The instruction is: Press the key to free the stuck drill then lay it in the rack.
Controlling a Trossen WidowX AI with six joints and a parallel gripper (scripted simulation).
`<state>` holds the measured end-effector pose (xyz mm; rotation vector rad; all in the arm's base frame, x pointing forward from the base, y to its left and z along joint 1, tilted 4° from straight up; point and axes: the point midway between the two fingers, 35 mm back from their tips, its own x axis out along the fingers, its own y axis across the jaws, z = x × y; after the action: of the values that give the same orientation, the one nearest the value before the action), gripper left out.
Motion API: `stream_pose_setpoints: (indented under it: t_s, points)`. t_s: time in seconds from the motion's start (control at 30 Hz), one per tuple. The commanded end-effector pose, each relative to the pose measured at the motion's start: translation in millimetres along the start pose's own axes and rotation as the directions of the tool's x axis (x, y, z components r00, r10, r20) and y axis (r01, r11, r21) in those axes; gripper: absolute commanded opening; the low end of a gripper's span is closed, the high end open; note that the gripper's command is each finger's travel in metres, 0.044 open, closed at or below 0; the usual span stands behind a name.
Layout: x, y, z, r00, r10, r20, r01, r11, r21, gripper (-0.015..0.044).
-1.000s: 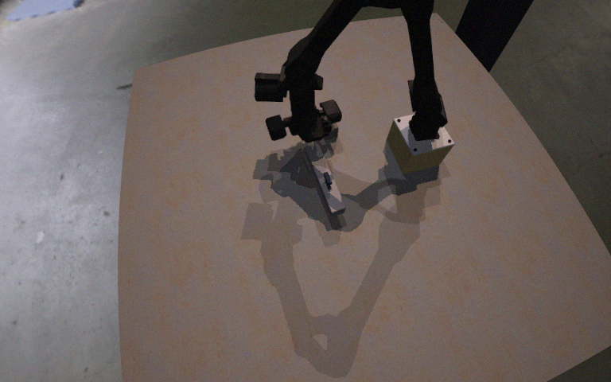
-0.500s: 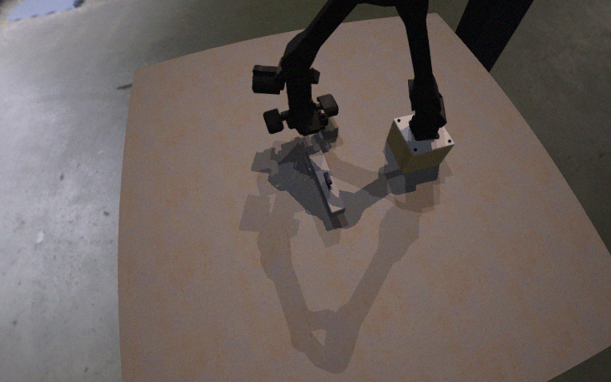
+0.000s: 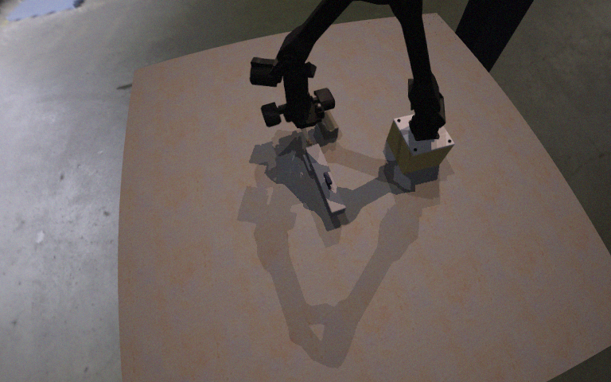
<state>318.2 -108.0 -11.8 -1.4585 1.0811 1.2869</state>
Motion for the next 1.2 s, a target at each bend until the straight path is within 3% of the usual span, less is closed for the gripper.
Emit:
stream_pose_setpoints:
  t_s: [0.0, 1.17]
  points:
    - [-0.2, -1.4, -5.2, 1.000, -0.002, 0.003, 0.002, 1.000, -0.002, 0.0000]
    - [-11.4, 3.1, -17.7, 1.000, -0.002, 0.002, 0.002, 1.000, -0.002, 0.0000]
